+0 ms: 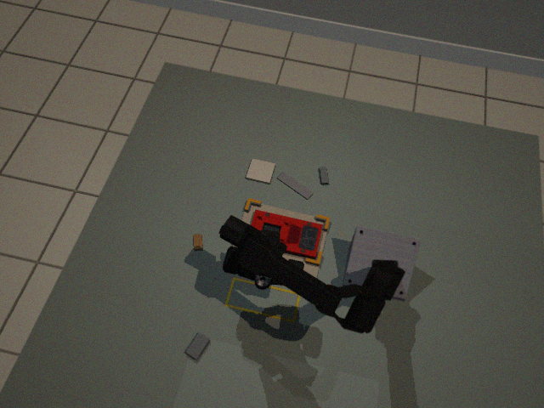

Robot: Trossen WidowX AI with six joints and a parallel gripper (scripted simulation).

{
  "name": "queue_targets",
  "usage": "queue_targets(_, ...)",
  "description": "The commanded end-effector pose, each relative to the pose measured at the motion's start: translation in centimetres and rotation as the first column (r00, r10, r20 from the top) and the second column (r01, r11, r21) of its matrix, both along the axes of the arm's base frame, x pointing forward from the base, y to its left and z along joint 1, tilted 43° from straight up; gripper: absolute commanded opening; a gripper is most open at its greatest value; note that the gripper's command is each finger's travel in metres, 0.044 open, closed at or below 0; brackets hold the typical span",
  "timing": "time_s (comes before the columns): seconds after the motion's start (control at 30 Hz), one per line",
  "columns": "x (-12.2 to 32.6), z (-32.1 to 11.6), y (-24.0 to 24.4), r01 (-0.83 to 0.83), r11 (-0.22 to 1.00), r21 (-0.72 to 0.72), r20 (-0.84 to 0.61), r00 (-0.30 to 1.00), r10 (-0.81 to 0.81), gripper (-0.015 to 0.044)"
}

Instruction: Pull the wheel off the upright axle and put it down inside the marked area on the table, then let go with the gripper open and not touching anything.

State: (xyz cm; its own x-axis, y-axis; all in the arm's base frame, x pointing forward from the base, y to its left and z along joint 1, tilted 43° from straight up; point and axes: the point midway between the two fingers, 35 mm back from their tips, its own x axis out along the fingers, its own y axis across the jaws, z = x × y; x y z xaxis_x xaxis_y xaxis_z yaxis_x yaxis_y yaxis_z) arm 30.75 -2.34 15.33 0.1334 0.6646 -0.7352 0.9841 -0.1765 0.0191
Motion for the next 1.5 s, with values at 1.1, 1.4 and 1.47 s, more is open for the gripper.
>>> queue_targets(1.1,0.8,-6.9,7.2,-0.002,1.0,0.003,-0.004,1.0,0.002,0.0026)
queue_targets(1.4,0.8,-6.9,7.2,-0.002,1.0,0.003,-0.004,1.0,0.002,0.0263)
queue_targets(1.47,0.8,-6.4,6.8,-0.001,1.0,0.003,-0.004,1.0,0.001,0.03)
